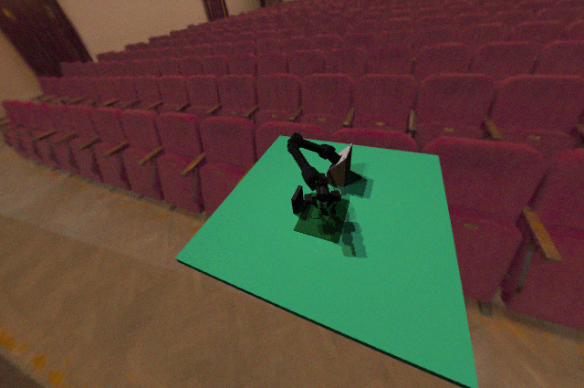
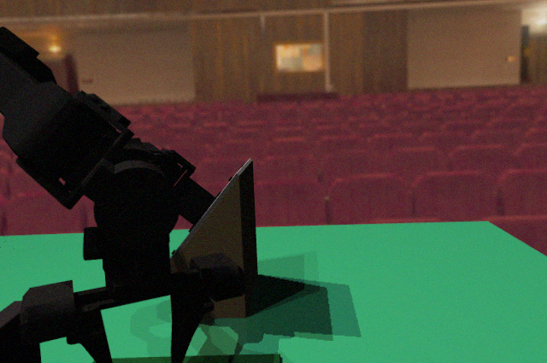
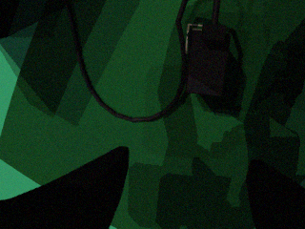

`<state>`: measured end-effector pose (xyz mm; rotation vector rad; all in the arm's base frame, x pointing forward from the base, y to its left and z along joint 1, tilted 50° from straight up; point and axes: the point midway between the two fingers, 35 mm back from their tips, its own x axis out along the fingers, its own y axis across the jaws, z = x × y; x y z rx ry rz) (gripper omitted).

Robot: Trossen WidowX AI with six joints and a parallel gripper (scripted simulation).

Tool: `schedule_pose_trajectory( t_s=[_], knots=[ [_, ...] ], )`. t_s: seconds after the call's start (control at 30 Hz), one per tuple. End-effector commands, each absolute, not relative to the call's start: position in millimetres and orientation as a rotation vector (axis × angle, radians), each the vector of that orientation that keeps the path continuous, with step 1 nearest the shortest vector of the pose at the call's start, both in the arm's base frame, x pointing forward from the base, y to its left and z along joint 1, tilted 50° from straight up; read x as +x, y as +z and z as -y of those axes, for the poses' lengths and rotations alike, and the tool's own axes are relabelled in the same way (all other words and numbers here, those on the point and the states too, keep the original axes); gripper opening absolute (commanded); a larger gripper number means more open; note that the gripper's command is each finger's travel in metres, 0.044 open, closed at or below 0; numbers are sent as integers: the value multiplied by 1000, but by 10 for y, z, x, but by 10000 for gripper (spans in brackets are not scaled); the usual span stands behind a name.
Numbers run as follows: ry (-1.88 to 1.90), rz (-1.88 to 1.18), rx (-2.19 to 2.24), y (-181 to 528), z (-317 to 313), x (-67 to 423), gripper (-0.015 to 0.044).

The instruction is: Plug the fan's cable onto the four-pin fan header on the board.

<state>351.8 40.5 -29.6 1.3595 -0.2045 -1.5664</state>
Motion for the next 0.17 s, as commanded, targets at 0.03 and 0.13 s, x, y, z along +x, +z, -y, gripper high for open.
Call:
schedule_pose_trajectory(
  t_s=[0.03, 0.13],
  knots=[
    [-1565, 204, 1371, -403, -615, 3904, 260],
    [-1564, 204, 1373, -486, -716, 4107, 260]
  ],
)
